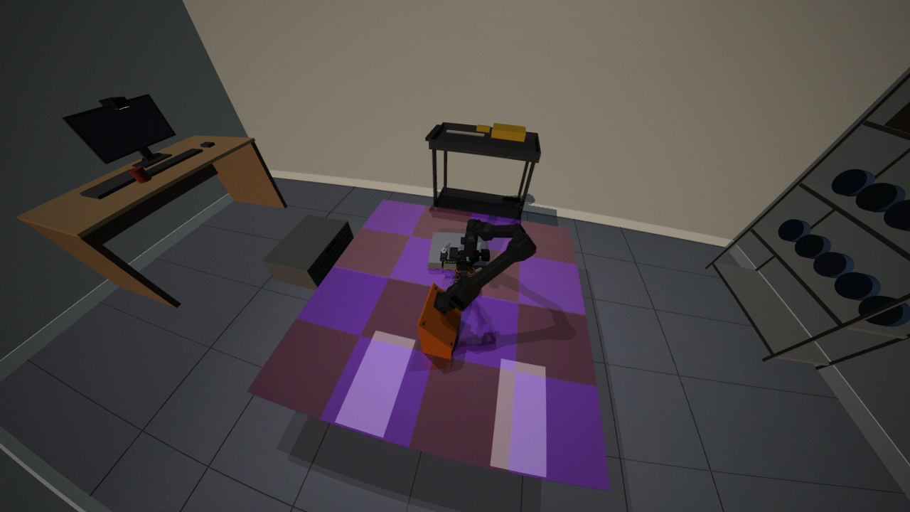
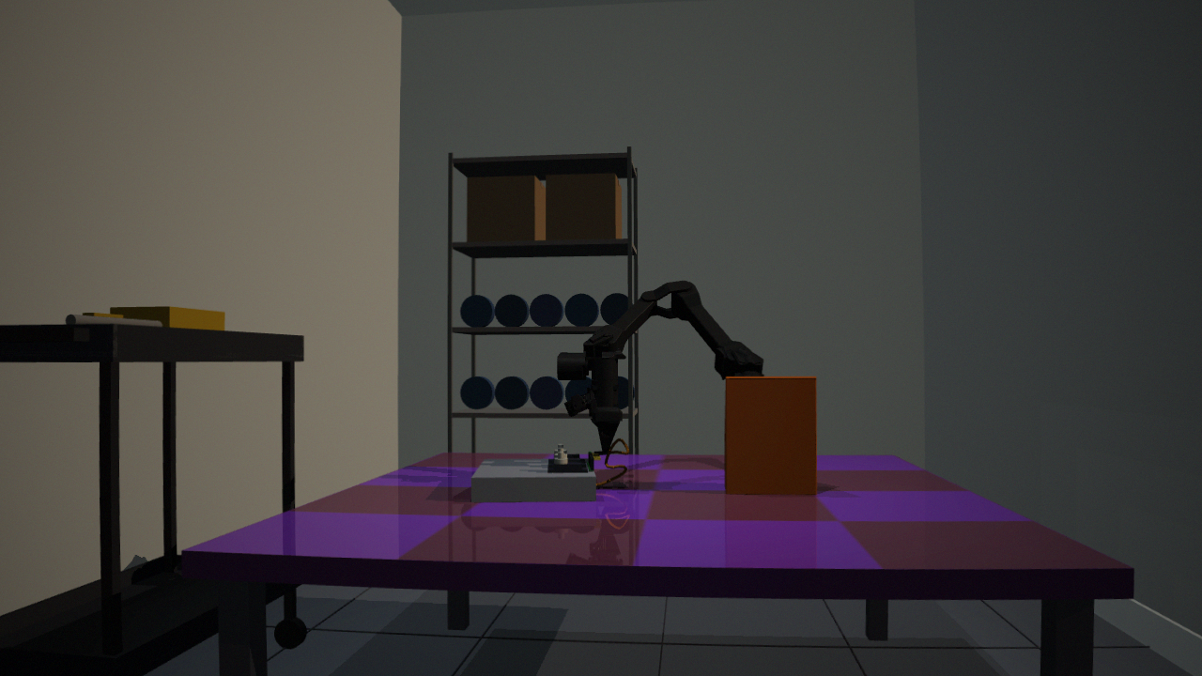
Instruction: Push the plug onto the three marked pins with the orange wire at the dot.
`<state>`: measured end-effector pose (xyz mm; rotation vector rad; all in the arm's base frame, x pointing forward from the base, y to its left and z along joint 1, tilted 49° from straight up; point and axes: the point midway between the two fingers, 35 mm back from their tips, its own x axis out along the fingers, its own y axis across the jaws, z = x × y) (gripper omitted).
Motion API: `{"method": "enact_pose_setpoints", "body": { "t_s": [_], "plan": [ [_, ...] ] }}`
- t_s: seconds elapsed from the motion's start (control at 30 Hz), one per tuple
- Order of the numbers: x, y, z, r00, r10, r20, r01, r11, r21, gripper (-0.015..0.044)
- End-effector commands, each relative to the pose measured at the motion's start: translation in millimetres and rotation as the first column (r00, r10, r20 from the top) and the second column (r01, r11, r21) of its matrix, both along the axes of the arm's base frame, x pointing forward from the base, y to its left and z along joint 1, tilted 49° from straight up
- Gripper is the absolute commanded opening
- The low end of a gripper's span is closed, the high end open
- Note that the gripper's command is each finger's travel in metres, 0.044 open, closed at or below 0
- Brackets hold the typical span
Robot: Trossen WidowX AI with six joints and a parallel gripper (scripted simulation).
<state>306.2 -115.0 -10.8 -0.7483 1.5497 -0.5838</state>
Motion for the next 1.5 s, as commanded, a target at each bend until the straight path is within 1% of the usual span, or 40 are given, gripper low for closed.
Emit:
{"method": "enact_pose_setpoints", "body": {
  "t_s": [0.0, 0.43, 0.73, 0.93, 1.0, 1.47],
  "plan": [
    [4.7, 0.9, -1.1, 1.0, -0.001, 0.003, 0.001, 1.0, -0.003, 0.0],
    [11.6, 2.9, -1.3, 1.0, -0.001, 0.003, 0.001, 1.0, -0.003, 0.0],
    [5.3, -1.6, -1.4, 1.0, -0.001, 0.003, 0.001, 1.0, -0.003, 0.0236],
    [7.6, 36.5, 31.3, 1.0, -0.001, 0.003, 0.001, 1.0, 0.0, 0.0394],
    [7.2, 41.9, 36.6, 1.0, -0.001, 0.003, 0.001, 1.0, -0.001, 0.044],
    [7.2, 41.9, 36.6, 1.0, -0.001, 0.003, 0.001, 1.0, -0.001, 0.044]
  ]
}}
